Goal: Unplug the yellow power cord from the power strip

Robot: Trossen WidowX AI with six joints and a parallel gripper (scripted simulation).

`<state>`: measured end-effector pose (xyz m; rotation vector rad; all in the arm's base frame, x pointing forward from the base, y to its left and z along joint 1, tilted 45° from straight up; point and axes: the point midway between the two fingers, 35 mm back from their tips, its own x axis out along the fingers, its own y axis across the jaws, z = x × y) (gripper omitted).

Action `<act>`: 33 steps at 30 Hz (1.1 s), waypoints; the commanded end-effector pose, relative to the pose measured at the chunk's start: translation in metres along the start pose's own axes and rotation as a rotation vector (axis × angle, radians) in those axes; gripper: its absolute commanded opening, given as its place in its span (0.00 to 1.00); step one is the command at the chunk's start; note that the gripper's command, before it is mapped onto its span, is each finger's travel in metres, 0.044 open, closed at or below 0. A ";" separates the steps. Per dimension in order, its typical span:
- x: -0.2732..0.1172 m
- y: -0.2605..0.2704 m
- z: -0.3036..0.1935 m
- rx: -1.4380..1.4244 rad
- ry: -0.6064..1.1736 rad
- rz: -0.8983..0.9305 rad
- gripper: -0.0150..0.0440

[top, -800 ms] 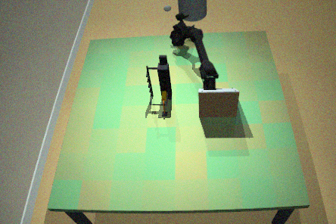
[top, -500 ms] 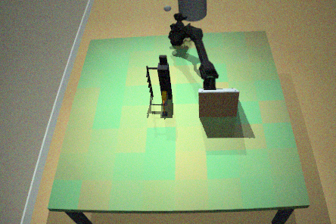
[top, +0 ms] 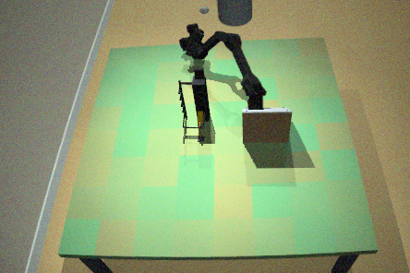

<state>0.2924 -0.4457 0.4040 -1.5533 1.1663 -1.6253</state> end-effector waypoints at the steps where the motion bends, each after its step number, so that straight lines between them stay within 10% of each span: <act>1: -0.045 0.016 0.059 0.019 -0.187 0.088 0.53; 18: -0.273 0.059 0.192 -0.017 -0.773 0.440 0.53; 33: -0.506 0.096 0.173 -0.243 -1.162 0.762 0.53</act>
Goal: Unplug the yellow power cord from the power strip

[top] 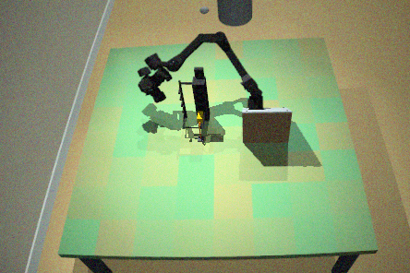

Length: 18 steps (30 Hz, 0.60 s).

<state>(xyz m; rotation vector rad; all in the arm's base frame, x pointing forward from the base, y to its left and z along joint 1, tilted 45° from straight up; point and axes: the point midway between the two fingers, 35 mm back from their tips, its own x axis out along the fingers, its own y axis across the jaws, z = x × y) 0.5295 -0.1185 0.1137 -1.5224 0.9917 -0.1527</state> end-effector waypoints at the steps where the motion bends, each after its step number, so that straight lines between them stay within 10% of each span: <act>1: -0.029 0.054 0.043 -0.066 -0.080 0.141 0.53; 18: -0.169 0.239 0.049 -0.504 0.008 0.622 0.53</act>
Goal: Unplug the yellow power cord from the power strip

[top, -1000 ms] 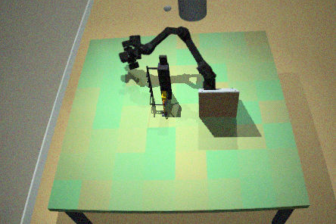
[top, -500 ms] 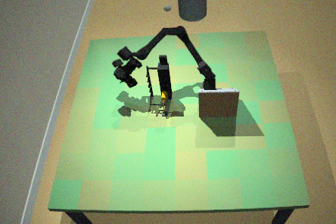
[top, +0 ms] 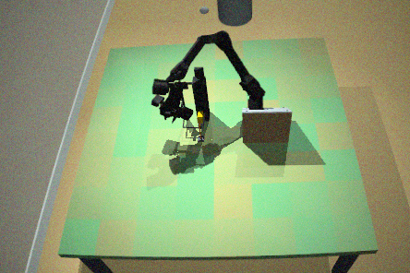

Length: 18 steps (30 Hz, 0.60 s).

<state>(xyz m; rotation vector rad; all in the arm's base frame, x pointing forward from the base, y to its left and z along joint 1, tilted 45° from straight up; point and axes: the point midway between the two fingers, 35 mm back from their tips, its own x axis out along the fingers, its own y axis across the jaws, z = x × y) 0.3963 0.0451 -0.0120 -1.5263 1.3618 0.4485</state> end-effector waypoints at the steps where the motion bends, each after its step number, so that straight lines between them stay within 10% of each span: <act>1: -0.012 0.075 -0.004 -0.157 0.113 0.169 0.53; 18: -0.032 0.123 -0.021 -0.293 0.245 0.275 0.53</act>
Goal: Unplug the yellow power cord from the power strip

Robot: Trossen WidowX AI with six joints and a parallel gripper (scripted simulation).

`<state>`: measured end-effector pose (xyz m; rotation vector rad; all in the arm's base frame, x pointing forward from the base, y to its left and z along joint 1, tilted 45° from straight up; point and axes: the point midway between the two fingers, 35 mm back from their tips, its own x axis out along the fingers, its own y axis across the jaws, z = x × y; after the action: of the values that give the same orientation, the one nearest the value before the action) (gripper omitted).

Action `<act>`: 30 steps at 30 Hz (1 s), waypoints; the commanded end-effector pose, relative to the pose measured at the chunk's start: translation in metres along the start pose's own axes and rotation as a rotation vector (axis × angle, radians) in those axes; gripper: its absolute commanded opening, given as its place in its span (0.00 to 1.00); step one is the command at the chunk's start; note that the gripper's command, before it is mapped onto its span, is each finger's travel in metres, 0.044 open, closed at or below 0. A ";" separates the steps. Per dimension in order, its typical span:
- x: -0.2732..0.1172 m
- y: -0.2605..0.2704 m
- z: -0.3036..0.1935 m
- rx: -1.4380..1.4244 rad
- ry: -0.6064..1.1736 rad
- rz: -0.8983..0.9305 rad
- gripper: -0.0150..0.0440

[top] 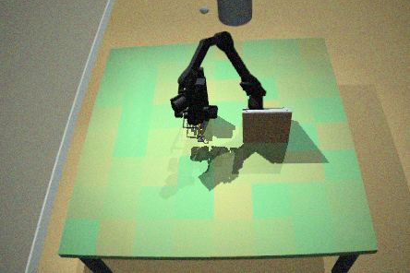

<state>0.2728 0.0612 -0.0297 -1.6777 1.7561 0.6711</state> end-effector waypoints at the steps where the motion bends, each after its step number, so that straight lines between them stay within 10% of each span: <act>1: 0.001 0.003 -0.002 -0.003 0.007 0.010 0.53; 30: 0.001 0.004 -0.041 -0.004 0.010 0.010 0.53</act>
<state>0.2679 0.0348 -0.0029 -1.6704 1.7622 0.6666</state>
